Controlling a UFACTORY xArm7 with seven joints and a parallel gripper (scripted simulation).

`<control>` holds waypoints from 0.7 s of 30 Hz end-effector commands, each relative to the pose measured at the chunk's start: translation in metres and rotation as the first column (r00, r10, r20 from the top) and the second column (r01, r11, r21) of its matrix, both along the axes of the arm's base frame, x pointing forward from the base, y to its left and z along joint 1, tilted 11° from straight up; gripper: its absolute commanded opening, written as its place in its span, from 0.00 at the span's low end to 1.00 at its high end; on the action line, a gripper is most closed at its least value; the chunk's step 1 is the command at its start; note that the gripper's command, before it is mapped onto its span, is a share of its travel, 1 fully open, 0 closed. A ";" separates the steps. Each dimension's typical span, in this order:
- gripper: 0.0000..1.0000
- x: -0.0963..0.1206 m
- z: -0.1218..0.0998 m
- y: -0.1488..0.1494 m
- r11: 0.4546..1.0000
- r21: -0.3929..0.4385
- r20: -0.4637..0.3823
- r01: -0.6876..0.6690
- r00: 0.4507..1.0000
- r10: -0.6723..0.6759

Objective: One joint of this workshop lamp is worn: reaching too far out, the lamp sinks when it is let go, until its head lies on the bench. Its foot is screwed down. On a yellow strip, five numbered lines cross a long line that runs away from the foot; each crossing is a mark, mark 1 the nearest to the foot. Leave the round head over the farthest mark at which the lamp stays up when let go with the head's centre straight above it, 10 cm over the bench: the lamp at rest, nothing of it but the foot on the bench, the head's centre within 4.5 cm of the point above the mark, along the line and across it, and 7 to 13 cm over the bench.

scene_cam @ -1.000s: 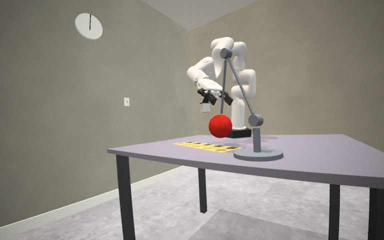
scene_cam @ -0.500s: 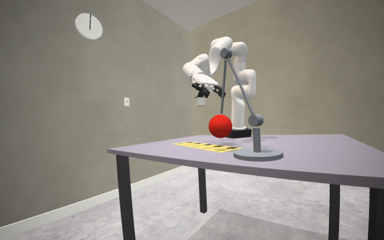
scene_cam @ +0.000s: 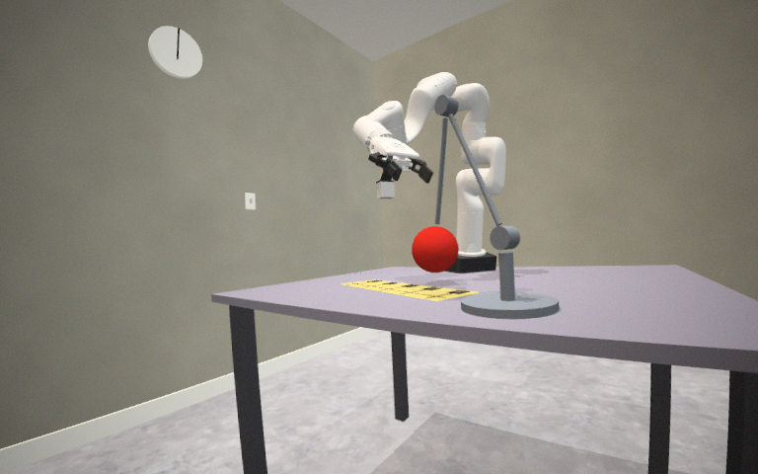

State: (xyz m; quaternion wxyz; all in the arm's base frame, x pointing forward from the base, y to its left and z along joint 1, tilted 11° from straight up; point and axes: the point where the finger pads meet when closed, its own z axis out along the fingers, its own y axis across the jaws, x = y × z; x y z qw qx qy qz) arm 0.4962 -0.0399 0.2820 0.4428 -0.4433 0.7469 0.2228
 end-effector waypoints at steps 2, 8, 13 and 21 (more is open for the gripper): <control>1.00 -0.008 0.012 -0.014 1.000 -0.002 0.004 0.001 1.000 -0.001; 1.00 -0.008 0.011 -0.014 1.000 -0.002 0.004 0.002 1.000 -0.002; 1.00 -0.007 0.010 -0.013 1.000 -0.002 0.005 0.002 1.000 -0.002; 1.00 -0.006 0.010 -0.012 1.000 -0.002 0.005 0.003 1.000 -0.003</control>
